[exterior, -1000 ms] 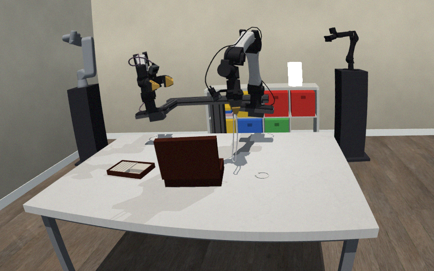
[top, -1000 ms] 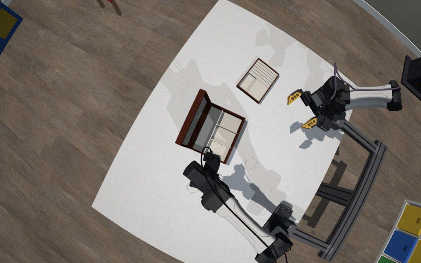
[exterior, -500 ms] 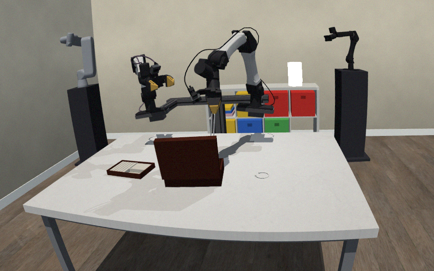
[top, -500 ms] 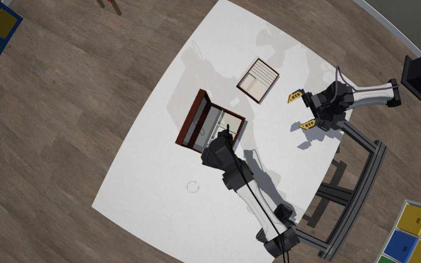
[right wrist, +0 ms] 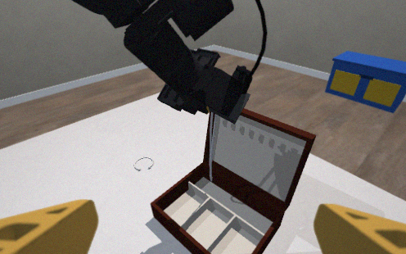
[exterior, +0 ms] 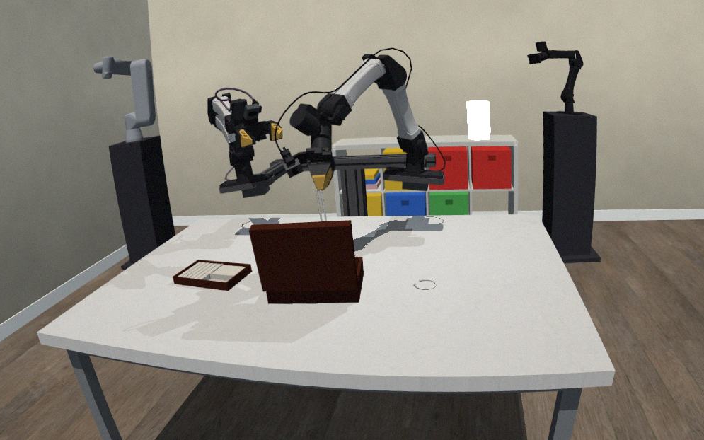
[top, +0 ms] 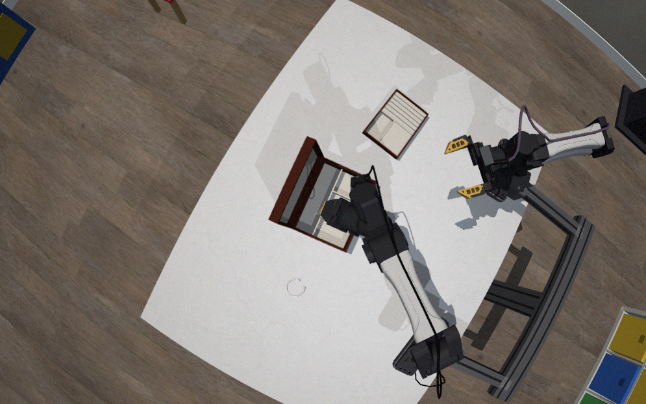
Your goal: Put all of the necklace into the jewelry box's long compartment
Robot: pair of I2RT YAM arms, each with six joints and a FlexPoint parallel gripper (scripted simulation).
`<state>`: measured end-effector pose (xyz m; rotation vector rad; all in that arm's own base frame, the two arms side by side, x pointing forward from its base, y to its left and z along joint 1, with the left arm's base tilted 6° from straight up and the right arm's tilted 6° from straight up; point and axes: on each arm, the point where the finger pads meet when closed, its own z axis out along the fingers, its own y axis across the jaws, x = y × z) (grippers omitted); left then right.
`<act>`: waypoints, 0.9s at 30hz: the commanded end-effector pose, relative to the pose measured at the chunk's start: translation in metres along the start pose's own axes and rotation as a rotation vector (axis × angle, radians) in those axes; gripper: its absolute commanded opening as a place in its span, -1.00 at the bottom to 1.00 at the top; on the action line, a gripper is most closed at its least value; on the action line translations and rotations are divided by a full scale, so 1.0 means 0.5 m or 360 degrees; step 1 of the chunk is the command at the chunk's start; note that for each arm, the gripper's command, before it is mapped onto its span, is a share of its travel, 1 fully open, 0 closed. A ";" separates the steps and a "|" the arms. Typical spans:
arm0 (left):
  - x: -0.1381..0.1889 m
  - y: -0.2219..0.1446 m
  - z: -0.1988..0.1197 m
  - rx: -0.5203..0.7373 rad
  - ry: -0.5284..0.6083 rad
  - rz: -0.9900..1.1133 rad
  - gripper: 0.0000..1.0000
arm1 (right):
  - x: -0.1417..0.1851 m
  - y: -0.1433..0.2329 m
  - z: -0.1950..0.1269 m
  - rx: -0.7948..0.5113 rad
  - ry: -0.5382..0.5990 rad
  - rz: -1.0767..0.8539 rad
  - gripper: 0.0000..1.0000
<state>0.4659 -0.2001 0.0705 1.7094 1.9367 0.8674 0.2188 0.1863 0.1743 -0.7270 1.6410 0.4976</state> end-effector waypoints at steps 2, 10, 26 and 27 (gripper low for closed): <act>-0.044 0.043 0.001 -0.0172 -0.0013 -0.0031 -1.00 | -0.014 -0.018 -0.006 0.0139 0.0025 0.0022 1.00; -0.094 0.039 0.006 -0.0263 -0.0024 -0.0005 -1.00 | -0.017 -0.019 -0.015 0.0212 0.0028 0.0021 1.00; -0.137 0.035 0.009 -0.0337 -0.0038 0.0018 -1.00 | -0.024 -0.027 -0.017 0.0248 0.0007 0.0025 1.00; -0.138 0.035 0.008 -0.0338 -0.0039 0.0018 -1.00 | -0.024 -0.027 -0.017 0.0248 0.0007 0.0025 1.00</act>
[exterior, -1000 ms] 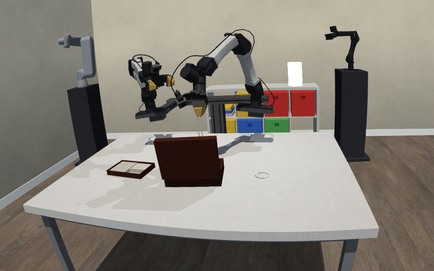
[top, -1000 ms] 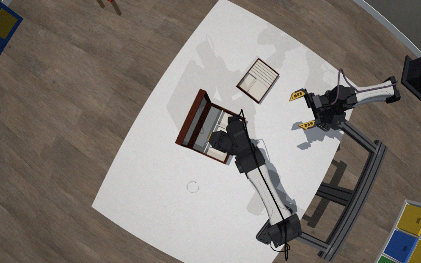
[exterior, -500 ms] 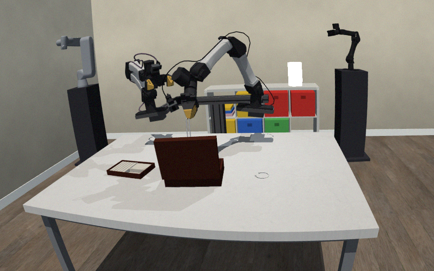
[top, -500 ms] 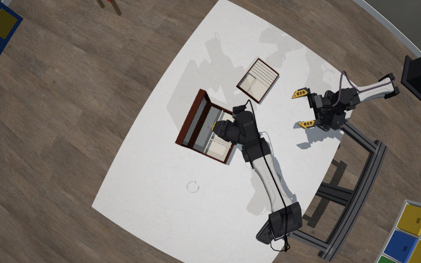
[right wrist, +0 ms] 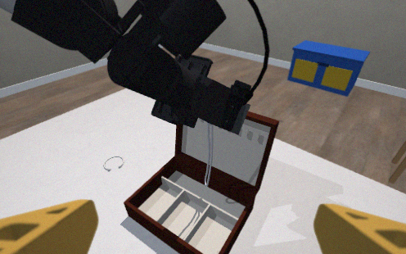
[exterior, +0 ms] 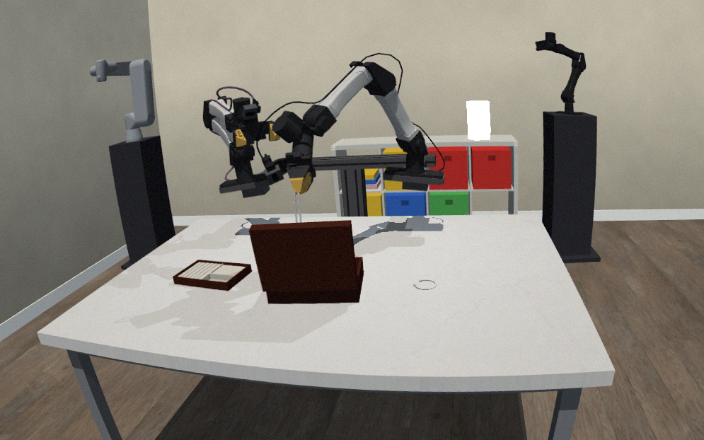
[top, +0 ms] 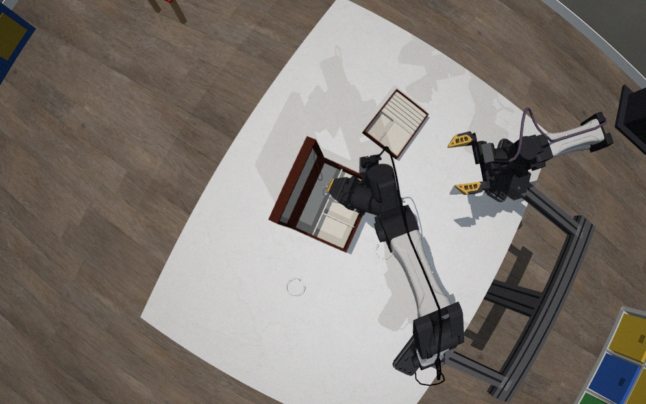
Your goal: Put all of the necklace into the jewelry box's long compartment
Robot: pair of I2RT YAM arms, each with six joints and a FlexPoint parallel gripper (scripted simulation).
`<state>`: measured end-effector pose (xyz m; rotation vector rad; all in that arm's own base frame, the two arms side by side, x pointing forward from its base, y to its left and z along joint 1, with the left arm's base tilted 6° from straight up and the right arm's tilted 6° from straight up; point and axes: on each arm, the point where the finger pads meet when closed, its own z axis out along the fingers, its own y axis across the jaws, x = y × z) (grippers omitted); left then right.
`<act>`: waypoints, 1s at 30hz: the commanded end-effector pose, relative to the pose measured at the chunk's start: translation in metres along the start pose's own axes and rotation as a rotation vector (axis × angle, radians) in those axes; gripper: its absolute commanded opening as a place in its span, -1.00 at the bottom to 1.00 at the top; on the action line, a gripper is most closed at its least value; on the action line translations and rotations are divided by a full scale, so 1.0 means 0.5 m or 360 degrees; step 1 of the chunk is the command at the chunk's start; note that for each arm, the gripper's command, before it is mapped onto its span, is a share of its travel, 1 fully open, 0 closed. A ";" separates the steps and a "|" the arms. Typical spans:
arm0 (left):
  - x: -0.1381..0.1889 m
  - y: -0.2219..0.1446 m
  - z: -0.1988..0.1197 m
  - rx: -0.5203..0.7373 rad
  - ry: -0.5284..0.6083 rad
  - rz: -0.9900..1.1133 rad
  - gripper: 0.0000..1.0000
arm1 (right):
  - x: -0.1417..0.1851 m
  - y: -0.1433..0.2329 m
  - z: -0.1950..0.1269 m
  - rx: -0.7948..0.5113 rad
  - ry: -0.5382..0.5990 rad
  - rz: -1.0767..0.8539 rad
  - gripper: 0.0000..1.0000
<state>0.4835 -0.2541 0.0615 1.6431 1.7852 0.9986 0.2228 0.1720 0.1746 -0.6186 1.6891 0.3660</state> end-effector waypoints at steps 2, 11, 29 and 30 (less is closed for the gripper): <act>-0.022 0.030 -0.003 -0.0074 -0.0019 -0.0029 -1.00 | -0.028 -0.001 -0.003 0.0008 -0.0038 0.0016 1.00; -0.023 0.029 -0.001 -0.0075 -0.0034 -0.0036 -1.00 | -0.010 0.001 -0.001 -0.0001 -0.0007 0.0004 1.00; -0.018 -0.067 0.097 -0.0057 -0.0033 -0.0030 -1.00 | -0.010 0.001 -0.001 -0.0001 -0.0007 0.0004 1.00; -0.018 -0.072 0.102 -0.0056 -0.0032 -0.0029 -1.00 | -0.010 0.001 -0.001 -0.0001 -0.0007 0.0004 1.00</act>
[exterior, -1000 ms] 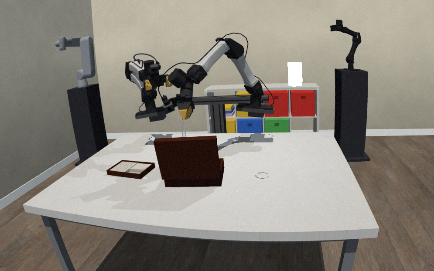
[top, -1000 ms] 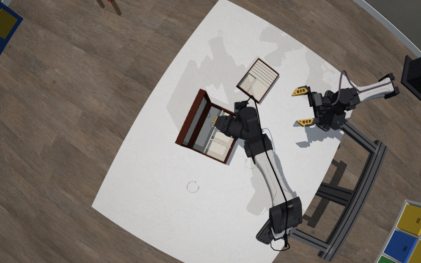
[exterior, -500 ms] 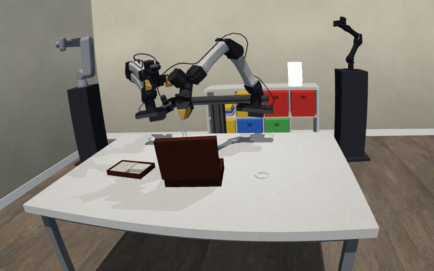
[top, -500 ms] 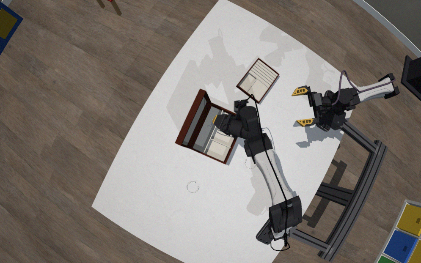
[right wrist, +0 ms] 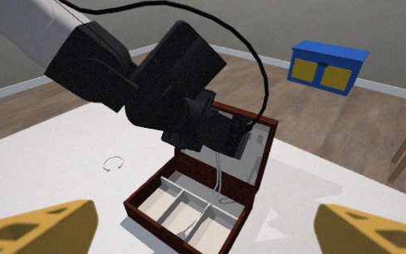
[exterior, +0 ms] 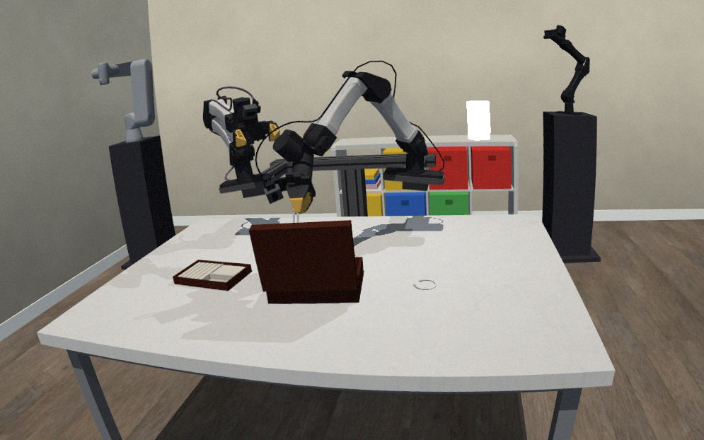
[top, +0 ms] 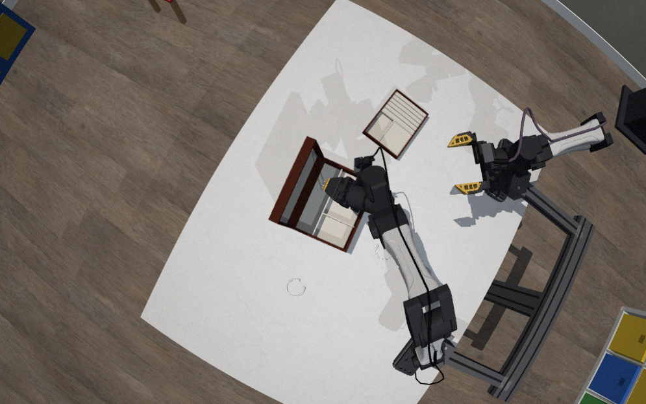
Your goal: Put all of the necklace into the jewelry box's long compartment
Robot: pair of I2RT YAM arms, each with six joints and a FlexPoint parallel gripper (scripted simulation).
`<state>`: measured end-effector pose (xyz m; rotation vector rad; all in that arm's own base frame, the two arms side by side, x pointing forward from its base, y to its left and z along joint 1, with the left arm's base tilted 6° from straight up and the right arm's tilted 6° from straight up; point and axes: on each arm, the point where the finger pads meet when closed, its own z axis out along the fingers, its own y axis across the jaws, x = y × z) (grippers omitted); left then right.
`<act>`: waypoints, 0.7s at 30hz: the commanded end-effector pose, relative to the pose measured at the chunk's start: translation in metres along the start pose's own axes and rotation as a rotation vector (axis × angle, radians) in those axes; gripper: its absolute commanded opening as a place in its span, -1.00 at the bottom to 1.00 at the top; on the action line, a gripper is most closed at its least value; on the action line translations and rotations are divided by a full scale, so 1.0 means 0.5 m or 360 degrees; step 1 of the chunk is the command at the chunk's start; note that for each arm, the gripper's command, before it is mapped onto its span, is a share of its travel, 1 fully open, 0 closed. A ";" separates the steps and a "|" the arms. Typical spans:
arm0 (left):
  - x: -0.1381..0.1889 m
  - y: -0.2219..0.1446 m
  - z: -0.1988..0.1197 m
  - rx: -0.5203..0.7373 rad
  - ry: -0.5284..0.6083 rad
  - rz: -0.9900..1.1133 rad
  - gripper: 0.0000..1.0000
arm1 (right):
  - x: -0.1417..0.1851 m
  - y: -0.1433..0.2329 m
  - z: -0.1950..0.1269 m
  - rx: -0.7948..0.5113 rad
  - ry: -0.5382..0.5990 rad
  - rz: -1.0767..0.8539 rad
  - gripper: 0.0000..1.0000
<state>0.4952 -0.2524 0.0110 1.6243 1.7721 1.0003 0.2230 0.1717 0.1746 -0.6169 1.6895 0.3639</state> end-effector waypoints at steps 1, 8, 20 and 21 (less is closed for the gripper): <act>-0.007 -0.011 0.027 -0.0025 -0.0018 -0.0013 -1.00 | -0.010 0.002 -0.001 -0.0005 -0.0008 0.0004 1.00; -0.004 -0.026 0.043 -0.0019 -0.0006 -0.0008 -1.00 | -0.010 0.002 -0.001 -0.0005 -0.0008 0.0004 1.00; 0.022 -0.069 0.064 0.0038 0.0031 0.0038 -1.00 | -0.010 0.002 -0.001 -0.0005 -0.0008 0.0004 1.00; 0.022 -0.071 0.068 0.0027 0.0016 0.0027 -1.00 | -0.010 0.002 -0.001 -0.0005 -0.0008 0.0004 1.00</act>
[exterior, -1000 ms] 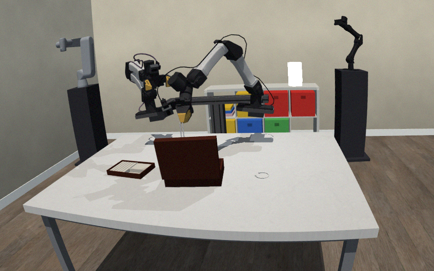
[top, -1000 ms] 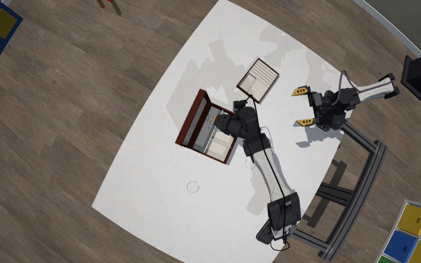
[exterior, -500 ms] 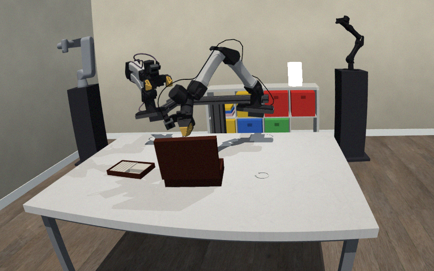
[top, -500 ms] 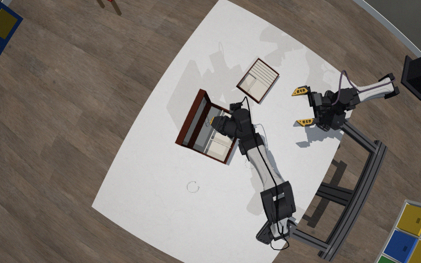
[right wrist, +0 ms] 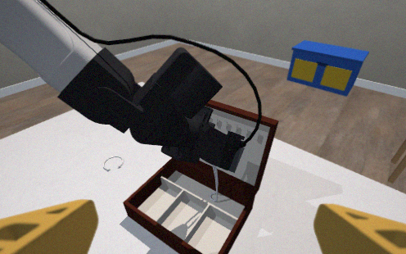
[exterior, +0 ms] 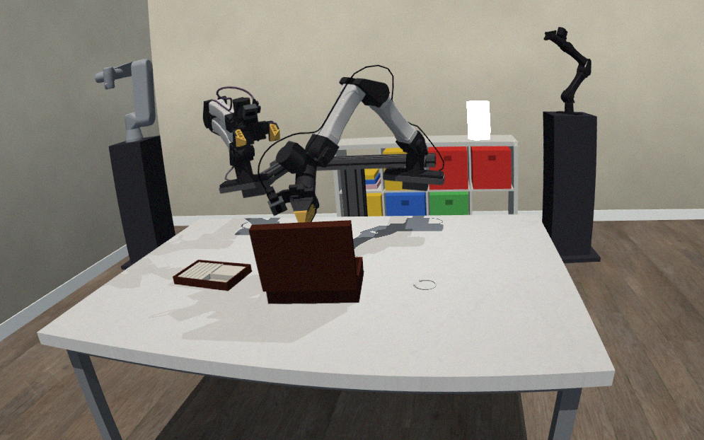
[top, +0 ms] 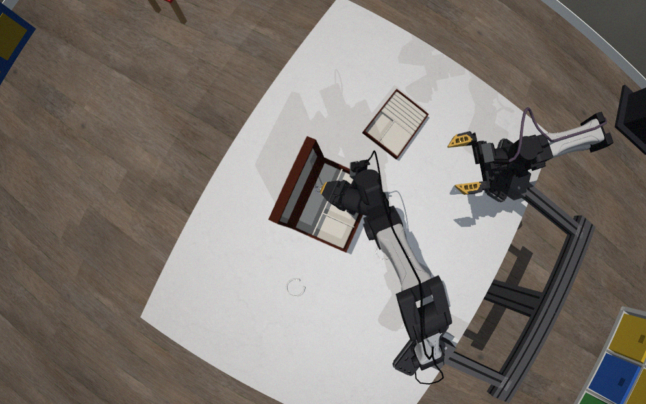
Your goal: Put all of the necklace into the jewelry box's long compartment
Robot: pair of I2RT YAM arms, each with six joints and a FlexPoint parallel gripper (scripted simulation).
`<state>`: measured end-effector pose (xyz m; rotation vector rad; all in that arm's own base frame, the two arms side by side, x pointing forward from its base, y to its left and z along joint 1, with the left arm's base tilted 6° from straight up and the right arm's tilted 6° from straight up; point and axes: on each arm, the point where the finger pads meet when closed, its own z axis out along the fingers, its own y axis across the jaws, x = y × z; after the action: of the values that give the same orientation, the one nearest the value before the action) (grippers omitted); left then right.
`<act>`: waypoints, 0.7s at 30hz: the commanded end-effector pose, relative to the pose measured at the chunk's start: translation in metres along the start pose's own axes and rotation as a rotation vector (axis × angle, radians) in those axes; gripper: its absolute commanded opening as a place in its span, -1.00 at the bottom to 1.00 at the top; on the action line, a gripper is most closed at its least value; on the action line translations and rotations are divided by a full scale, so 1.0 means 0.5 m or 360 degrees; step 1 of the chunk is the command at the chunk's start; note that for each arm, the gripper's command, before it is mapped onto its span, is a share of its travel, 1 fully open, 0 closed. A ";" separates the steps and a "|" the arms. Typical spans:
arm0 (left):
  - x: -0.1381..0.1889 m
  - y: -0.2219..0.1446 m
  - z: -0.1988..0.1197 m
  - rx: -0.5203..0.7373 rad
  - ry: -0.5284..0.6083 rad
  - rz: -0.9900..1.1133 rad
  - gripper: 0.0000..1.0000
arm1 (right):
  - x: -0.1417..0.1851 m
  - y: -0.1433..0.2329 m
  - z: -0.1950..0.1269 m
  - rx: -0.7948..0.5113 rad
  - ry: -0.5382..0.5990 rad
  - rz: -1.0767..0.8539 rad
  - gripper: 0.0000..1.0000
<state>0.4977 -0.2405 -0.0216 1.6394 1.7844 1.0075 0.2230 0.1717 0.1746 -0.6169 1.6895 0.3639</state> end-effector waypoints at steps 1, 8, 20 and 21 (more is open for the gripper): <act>0.011 -0.027 0.029 -0.0001 -0.0010 0.0006 -1.00 | -0.010 0.002 -0.001 -0.0005 -0.0008 0.0004 1.00; 0.044 -0.068 0.064 -0.0012 -0.0019 -0.0003 -1.00 | -0.010 0.002 -0.001 -0.0005 -0.0008 0.0004 1.00; 0.135 -0.182 0.158 -0.0016 -0.0023 -0.0008 -1.00 | -0.010 0.002 -0.001 -0.0005 -0.0008 0.0004 1.00; 0.135 -0.182 0.158 -0.0016 -0.0023 -0.0008 -1.00 | -0.010 0.002 -0.001 -0.0005 -0.0008 0.0004 1.00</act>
<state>0.4824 -0.1548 -0.1329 1.6767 1.8399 1.0076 0.2230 0.1717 0.1746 -0.6169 1.6895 0.3639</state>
